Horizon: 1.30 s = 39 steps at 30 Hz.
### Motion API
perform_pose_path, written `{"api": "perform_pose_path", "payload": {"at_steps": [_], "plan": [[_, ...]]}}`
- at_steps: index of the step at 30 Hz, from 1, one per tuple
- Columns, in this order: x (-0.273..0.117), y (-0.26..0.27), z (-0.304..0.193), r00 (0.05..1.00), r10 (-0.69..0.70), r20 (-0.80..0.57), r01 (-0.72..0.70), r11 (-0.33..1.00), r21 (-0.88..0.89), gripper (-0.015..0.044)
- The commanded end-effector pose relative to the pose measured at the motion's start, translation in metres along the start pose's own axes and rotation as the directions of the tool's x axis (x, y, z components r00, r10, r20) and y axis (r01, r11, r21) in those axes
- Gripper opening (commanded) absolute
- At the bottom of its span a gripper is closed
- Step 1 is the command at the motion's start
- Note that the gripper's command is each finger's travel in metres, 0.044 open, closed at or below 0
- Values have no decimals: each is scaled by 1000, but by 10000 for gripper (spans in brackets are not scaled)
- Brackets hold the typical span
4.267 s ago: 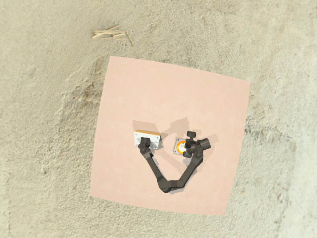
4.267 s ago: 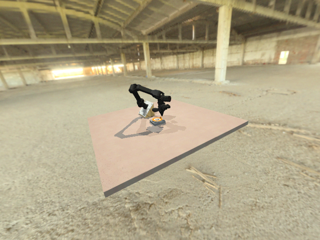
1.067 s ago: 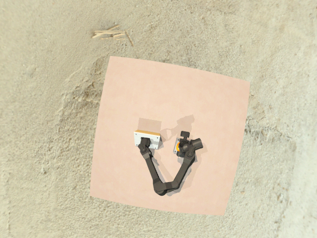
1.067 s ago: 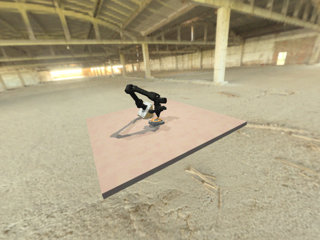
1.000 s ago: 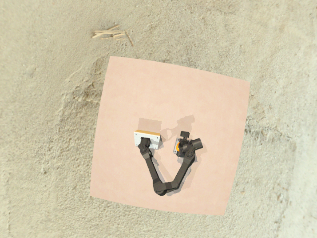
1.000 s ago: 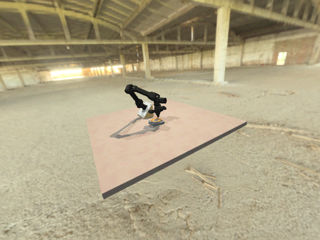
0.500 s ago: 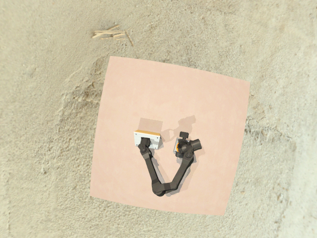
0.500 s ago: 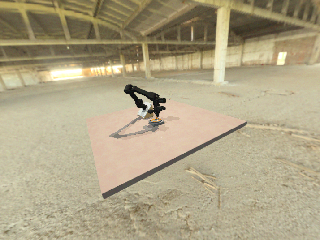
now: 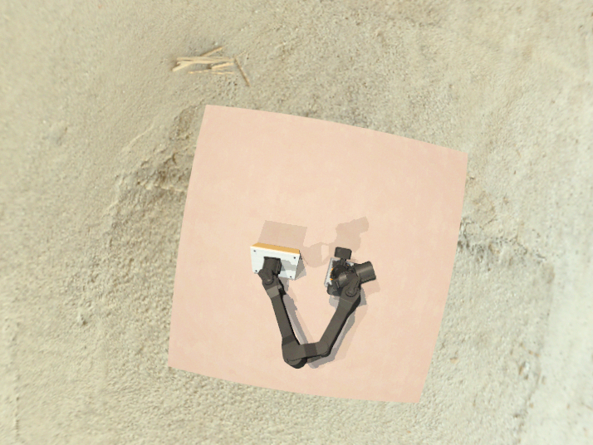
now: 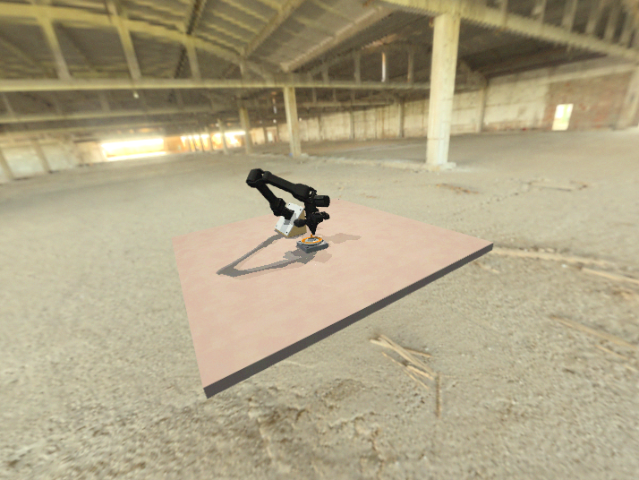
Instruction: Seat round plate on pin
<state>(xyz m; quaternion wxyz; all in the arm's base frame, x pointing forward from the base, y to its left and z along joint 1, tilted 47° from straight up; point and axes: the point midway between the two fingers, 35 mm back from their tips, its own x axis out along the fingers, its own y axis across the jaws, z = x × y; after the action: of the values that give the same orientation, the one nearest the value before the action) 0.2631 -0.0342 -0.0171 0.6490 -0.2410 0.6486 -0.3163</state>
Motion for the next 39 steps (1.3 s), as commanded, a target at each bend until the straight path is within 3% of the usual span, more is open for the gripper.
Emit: {"api": "perform_pose_path", "payload": {"at_steps": [1,39], "plan": [[4,-5,-8,1000,-13,-19,12,1000,-15,0],[4,-25,-14,1000,-13,-20,13,1000,-15,0]]}}
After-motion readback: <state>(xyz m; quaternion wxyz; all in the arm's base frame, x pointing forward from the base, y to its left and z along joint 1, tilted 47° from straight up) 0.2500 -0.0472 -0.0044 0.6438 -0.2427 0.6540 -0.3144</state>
